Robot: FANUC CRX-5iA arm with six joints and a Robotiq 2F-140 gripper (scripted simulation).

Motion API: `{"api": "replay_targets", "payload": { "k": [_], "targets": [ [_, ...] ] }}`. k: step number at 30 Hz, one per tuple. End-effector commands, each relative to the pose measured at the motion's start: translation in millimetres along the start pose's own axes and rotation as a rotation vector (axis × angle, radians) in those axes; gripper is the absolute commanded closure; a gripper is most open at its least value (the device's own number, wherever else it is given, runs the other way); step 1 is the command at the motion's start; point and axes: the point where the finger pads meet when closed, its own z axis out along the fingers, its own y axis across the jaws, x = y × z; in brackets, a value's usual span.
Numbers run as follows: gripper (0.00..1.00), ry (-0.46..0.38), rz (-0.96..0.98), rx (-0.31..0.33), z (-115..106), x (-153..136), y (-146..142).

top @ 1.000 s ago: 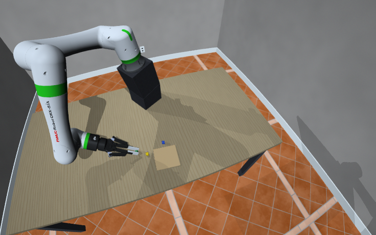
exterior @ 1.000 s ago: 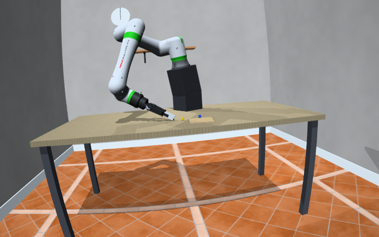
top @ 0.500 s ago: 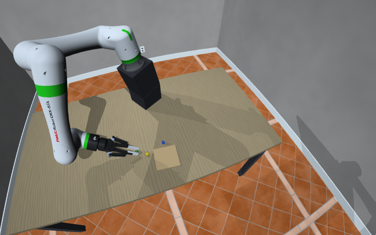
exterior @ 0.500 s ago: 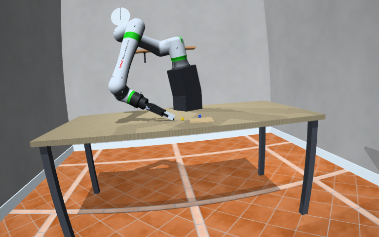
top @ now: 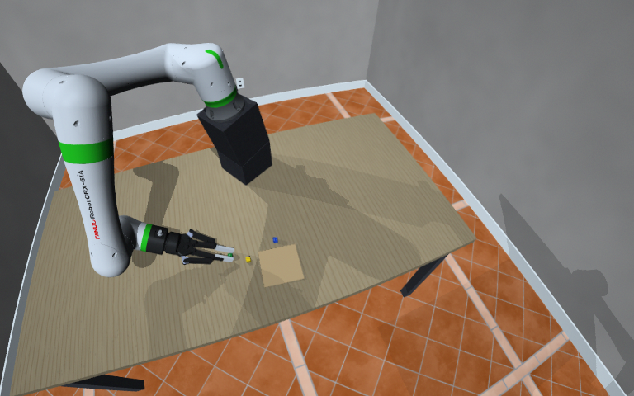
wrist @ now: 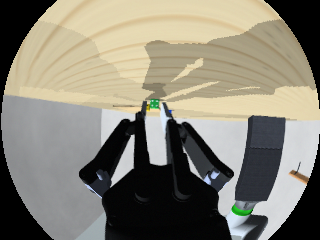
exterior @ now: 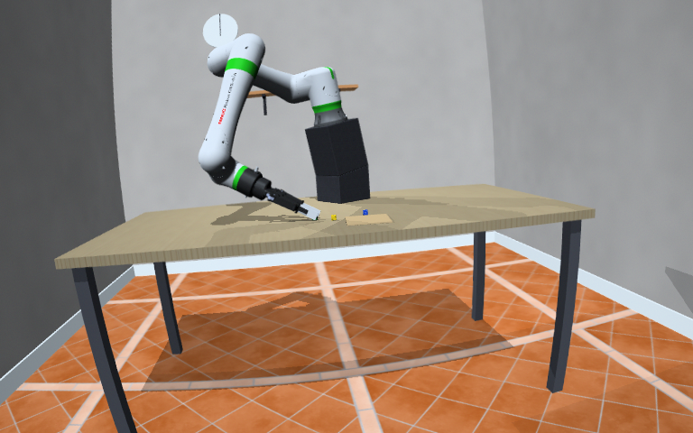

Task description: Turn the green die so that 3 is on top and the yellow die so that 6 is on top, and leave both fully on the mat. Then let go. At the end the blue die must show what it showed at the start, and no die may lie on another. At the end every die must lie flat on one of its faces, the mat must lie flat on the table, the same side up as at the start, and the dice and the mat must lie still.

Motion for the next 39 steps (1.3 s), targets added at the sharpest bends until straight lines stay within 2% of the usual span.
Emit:
{"api": "replay_targets", "payload": {
  "k": [1, 22, 34, 39],
  "targets": [
    [0.81, 0.000, 0.000, 0.000, -0.1, 0.0, -0.1],
    [0.81, 0.000, 0.000, 0.000, -1.8, 0.0, -0.1],
    [0.81, 0.000, 0.000, 0.000, -39.4, 0.0, -0.1],
    [0.81, 0.000, 0.000, 0.000, -46.8, 0.0, -0.1]
  ]
}}
